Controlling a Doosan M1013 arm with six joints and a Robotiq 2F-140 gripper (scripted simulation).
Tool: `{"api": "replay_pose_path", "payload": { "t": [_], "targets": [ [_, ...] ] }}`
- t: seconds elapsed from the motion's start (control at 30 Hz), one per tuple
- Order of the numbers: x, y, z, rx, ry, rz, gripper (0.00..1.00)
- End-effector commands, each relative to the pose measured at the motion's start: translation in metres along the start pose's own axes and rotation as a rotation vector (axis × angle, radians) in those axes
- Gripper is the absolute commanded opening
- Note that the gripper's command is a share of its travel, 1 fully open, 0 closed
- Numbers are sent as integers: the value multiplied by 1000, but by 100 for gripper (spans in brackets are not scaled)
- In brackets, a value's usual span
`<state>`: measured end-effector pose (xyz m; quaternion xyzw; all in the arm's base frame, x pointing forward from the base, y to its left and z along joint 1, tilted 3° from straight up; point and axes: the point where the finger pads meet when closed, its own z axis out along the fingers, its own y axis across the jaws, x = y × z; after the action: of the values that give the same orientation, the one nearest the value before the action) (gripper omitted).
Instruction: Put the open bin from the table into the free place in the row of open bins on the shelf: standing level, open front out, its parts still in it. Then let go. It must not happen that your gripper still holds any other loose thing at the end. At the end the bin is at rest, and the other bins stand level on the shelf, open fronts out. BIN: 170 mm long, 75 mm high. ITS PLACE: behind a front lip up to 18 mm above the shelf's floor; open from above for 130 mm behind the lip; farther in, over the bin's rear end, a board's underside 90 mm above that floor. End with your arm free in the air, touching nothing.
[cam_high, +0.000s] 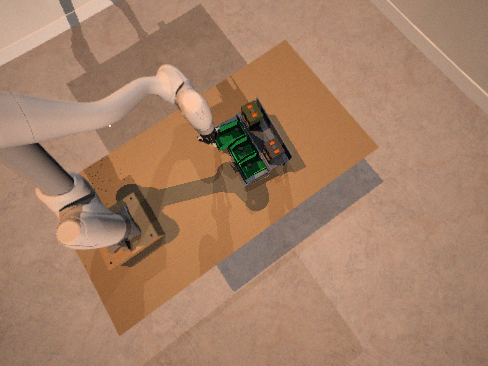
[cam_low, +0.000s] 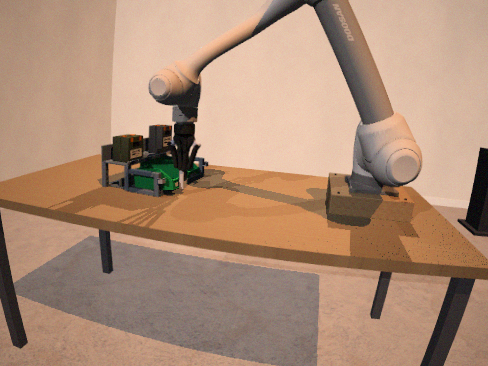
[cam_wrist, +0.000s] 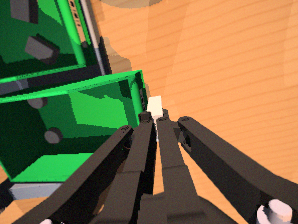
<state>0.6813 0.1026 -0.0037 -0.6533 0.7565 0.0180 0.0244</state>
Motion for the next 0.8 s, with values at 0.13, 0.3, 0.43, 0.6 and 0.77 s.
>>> {"api": "replay_pose_path", "payload": {
  "t": [0.13, 0.3, 0.43, 0.6, 0.77],
  "targets": [
    [0, -1, 0, 0, 0, 0, 0],
    [0, -2, 0, 0, 0, 0, 0],
    [0, -4, 0, 0, 0, 0, 0],
    [0, -5, 0, 0, 0, 0, 0],
    [0, -7, 0, 0, 0, 0, 0]
  ]
}}
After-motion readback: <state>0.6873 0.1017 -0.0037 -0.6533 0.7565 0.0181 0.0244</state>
